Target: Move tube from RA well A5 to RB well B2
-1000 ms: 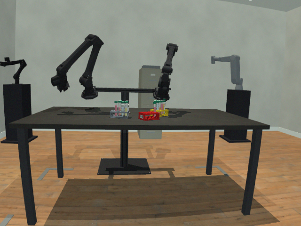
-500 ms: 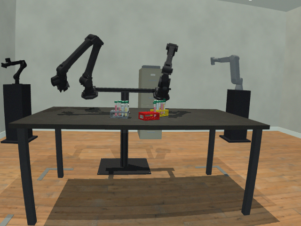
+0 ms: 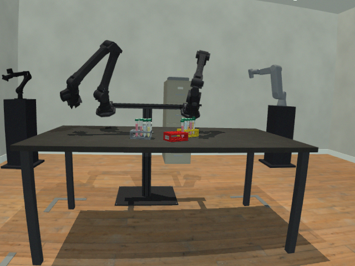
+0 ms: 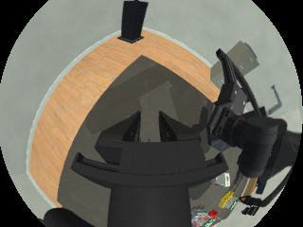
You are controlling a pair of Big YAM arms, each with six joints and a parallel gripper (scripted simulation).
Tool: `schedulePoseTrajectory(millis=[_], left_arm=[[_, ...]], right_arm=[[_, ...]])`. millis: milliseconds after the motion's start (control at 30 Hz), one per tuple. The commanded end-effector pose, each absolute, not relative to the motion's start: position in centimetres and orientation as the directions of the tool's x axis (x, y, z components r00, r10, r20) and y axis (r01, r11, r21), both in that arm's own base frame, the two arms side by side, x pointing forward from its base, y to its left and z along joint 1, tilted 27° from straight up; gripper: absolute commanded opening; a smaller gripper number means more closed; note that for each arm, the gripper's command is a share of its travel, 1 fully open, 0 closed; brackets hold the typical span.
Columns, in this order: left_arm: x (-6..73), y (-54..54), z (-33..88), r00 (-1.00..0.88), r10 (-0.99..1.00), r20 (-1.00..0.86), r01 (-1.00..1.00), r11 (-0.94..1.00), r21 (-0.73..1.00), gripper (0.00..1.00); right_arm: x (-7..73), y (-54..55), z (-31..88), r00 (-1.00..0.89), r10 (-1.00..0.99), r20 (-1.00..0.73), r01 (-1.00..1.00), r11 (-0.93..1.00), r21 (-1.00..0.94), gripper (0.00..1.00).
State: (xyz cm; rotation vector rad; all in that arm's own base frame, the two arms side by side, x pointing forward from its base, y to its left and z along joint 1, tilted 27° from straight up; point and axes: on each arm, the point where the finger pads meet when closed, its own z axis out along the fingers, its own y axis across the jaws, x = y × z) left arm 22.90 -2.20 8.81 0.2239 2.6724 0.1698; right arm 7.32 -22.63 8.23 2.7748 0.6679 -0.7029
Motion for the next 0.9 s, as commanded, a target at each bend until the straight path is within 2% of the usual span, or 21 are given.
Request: schedulePoseTrajectory(millis=[0, 867], left_arm=[[23.1, -2.0, 8.6, -0.88, 0.18, -0.439, 0.124, 0.98, 0.153, 0.0], [22.9, -2.0, 7.4, -0.882, 0.182, -0.435, 0.127, 0.98, 0.153, 0.0]], right_arm=[[7.7, -23.2, 8.8, 0.79, 0.369, -0.489, 0.471, -0.876, 0.1, 0.3], [7.7, -23.2, 8.8, 0.79, 0.369, -0.489, 0.471, -0.876, 0.1, 0.3]])
